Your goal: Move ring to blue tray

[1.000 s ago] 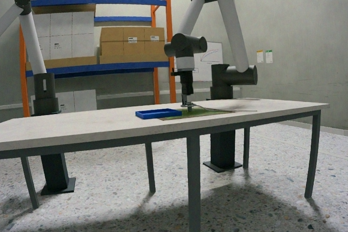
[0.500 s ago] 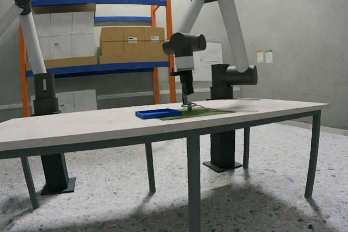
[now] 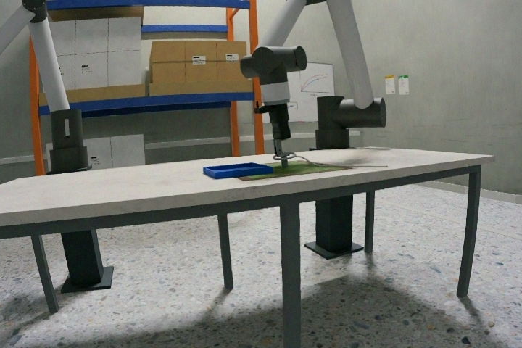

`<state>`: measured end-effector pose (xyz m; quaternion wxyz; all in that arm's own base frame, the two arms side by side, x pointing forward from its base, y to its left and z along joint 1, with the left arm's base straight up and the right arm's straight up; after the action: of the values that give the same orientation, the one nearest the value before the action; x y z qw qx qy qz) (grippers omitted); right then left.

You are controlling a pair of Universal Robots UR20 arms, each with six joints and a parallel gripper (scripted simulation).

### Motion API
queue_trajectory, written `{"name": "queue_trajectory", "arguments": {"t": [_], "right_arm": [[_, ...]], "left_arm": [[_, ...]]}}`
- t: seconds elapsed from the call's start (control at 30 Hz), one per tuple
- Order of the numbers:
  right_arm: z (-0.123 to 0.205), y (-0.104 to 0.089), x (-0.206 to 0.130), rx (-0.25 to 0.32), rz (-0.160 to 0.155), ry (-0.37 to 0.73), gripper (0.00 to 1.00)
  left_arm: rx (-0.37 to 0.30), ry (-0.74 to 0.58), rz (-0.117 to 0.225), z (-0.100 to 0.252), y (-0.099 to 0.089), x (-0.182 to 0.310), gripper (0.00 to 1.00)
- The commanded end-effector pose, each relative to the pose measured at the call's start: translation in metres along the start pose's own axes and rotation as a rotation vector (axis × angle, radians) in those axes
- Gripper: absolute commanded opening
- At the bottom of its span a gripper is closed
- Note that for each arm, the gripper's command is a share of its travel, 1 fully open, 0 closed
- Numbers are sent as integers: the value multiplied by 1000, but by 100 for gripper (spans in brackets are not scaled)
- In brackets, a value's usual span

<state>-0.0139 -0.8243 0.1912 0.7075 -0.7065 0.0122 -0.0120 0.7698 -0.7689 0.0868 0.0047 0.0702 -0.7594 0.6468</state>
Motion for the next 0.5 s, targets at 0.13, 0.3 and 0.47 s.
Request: {"name": "queue_trajectory", "arguments": {"t": [0.13, 0.3, 0.47], "right_arm": [[-1, -1, 0, -1, 0, 0, 100], [-1, -1, 0, -1, 0, 0, 100], [-1, -1, 0, -1, 0, 0, 100]], "left_arm": [[-59, 0, -36, 3, -2, -2, 0], [-61, 0, -37, 3, -3, -1, 0], [-70, 0, -42, 4, -4, 0, 0]]}}
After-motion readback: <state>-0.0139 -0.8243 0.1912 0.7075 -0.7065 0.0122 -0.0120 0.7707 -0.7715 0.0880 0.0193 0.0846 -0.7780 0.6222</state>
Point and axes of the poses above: on each arm, the point where the finger pads meet when closed, its own y axis out along the fingers, its own x axis across the jaws, z = x × y, the point moved 3 cm from there along -y, back along the fingers, and after that the axes turned 1 degree about y, right-handed, at the moved point
